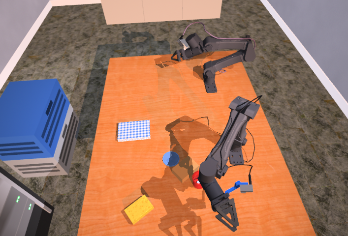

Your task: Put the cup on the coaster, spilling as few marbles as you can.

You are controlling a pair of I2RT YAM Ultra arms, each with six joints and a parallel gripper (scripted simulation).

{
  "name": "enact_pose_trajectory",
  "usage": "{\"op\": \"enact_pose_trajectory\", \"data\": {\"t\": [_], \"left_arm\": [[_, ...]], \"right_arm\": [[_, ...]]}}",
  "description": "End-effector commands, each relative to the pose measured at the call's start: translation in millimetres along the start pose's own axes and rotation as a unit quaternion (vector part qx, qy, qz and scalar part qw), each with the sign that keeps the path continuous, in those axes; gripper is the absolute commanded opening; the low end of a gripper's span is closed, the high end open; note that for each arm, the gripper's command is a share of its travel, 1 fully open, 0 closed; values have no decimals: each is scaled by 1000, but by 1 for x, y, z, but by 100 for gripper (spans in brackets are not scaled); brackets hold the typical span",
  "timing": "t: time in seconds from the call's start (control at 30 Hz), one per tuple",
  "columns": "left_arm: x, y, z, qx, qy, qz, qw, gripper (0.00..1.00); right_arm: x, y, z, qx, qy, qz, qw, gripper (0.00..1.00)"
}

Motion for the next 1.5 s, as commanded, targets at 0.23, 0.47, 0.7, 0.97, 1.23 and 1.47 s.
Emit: {"op": "enact_pose_trajectory", "data": {"t": [0.23,0.47,0.7,0.97,1.23,1.47], "left_arm": [[45,29,13,-145,18,155,977,100],[75,57,30,-238,40,245,939,100],[99,75,38,-308,53,322,894,100],[123,94,48,-381,68,402,830,100],[148,110,51,-448,73,480,750,100],[168,122,59,-504,83,541,668,100]], "right_arm": [[21,24,87,140,180,2,974,100],[51,18,148,237,305,7,923,100],[87,4,194,309,402,7,862,100],[131,-17,232,371,490,1,788,100],[184,-43,260,424,572,-8,702,100],[223,-63,272,454,624,-18,635,100]]}}
Point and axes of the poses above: on each arm, the point where the finger pads meet when closed, its own x axis back along the fingers, its own z axis across the jaws, y = z × x, the point moved 7 cm from there along x, back along the fingers, and after that the axes turned 15 degrees about x, right-handed, at the moved point
